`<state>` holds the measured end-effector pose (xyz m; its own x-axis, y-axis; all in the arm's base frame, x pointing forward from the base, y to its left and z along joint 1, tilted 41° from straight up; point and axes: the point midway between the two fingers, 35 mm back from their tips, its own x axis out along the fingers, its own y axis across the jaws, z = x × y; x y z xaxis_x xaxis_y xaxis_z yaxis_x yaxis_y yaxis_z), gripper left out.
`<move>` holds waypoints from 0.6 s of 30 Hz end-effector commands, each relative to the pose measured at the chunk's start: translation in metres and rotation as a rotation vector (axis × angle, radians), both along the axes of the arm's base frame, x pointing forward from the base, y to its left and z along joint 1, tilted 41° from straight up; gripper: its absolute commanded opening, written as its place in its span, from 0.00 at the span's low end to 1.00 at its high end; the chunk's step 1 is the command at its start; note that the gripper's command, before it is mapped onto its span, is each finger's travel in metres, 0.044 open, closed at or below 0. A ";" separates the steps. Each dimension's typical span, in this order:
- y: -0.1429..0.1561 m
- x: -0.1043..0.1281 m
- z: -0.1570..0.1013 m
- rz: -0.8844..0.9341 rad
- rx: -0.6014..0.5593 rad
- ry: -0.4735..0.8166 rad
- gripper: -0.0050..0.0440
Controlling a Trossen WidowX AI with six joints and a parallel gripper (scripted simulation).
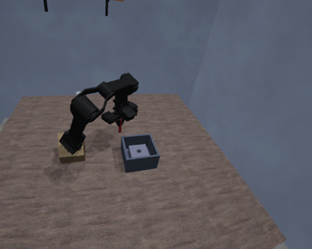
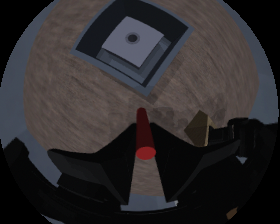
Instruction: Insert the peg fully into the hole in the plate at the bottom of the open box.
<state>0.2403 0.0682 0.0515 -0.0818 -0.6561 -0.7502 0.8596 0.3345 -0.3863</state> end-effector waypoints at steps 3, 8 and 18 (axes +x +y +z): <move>-0.007 0.007 0.012 0.001 0.003 -0.010 0.10; -0.012 0.015 0.017 0.001 0.006 -0.010 0.10; -0.027 0.033 0.030 0.003 0.011 -0.011 0.10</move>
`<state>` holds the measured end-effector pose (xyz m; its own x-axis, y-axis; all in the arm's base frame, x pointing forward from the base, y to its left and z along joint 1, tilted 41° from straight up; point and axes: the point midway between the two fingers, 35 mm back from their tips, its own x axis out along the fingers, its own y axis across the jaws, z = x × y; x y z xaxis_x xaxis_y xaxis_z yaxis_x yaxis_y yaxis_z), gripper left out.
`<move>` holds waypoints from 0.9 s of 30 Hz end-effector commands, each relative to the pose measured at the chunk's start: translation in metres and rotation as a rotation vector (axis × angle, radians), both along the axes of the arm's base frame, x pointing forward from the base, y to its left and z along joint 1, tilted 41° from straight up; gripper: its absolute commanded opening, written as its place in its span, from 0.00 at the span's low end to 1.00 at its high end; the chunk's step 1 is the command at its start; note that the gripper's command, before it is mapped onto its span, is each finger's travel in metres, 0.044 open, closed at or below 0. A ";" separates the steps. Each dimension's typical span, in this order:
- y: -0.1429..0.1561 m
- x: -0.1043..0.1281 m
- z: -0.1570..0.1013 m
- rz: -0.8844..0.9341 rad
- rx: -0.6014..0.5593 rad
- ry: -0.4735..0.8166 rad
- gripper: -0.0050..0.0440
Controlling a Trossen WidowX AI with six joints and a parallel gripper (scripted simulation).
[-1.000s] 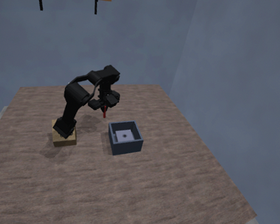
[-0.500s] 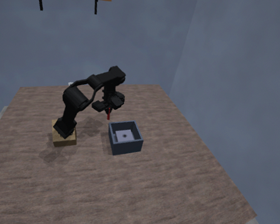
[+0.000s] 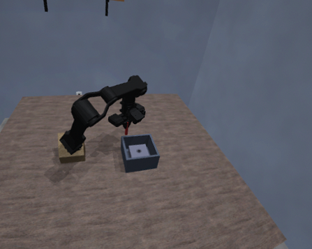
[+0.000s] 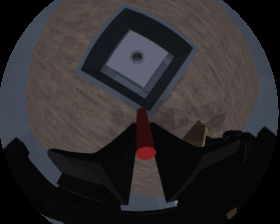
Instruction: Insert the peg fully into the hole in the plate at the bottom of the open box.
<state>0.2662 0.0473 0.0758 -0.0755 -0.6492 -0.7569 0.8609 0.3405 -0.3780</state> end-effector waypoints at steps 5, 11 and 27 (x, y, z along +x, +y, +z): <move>-0.016 0.018 0.014 0.001 0.003 -0.005 0.10; -0.024 0.025 0.020 0.000 0.003 -0.006 0.10; -0.057 0.046 0.044 -0.002 -0.004 -0.005 0.10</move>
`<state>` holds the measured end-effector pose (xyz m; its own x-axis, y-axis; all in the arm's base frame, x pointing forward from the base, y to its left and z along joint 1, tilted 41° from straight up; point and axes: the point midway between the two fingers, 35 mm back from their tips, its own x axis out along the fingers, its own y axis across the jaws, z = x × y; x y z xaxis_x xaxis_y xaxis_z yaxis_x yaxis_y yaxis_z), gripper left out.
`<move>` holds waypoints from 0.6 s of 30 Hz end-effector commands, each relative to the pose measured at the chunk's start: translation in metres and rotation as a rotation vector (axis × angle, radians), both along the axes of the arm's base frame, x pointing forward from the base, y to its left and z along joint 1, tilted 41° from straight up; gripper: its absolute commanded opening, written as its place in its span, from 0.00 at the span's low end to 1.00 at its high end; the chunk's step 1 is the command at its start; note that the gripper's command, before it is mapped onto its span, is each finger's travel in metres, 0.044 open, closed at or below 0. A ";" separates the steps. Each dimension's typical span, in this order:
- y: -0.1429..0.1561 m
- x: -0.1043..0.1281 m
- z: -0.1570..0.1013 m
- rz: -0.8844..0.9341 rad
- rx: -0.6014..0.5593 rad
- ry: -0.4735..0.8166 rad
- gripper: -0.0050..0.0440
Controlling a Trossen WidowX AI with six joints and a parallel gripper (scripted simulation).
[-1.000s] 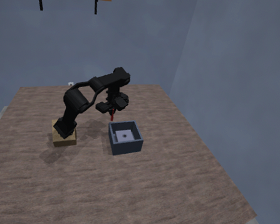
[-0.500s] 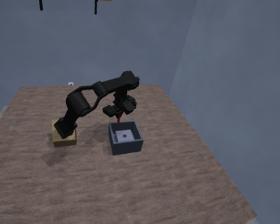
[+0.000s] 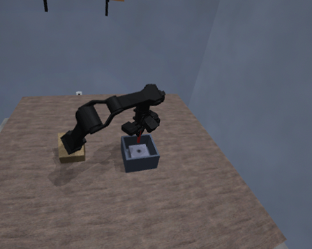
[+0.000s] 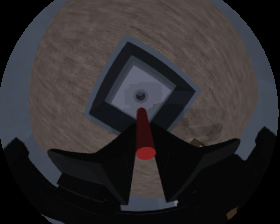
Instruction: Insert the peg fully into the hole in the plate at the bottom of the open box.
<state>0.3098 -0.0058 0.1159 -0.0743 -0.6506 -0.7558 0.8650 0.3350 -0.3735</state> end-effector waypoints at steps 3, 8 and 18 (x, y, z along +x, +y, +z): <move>-0.008 0.005 0.007 0.003 -0.004 0.002 0.10; -0.009 0.005 0.006 0.003 -0.004 0.002 0.10; -0.023 0.004 -0.011 0.003 -0.004 0.002 0.10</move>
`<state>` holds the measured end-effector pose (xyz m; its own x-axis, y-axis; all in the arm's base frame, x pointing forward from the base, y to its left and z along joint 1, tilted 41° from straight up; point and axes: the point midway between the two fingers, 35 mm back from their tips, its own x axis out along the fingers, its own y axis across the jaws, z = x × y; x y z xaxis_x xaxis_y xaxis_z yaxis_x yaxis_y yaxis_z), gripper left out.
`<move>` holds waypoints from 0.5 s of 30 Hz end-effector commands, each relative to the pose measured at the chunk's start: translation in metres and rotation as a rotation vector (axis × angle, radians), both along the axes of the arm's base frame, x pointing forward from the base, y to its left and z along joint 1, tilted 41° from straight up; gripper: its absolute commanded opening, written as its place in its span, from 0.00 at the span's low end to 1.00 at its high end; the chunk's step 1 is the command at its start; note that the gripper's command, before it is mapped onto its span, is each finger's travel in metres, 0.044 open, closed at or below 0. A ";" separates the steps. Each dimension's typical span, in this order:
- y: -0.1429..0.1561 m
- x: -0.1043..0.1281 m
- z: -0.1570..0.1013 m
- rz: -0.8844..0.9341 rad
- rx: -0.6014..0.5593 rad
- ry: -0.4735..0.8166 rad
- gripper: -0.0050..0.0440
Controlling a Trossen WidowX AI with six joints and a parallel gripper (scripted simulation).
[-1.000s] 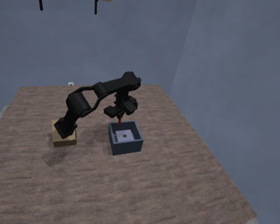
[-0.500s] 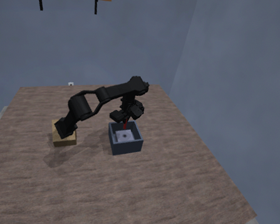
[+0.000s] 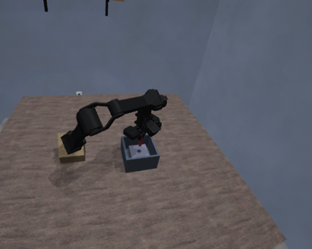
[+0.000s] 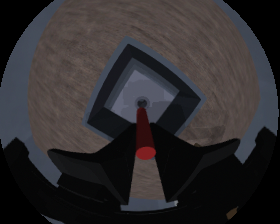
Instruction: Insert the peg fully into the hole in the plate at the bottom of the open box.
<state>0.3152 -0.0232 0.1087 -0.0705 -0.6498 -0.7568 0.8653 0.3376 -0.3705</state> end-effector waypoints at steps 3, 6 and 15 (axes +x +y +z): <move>-0.013 -0.003 -0.011 0.001 -0.005 0.005 0.10; -0.017 -0.004 -0.015 0.001 -0.005 0.005 0.10; -0.017 -0.003 -0.016 0.001 -0.005 0.005 0.10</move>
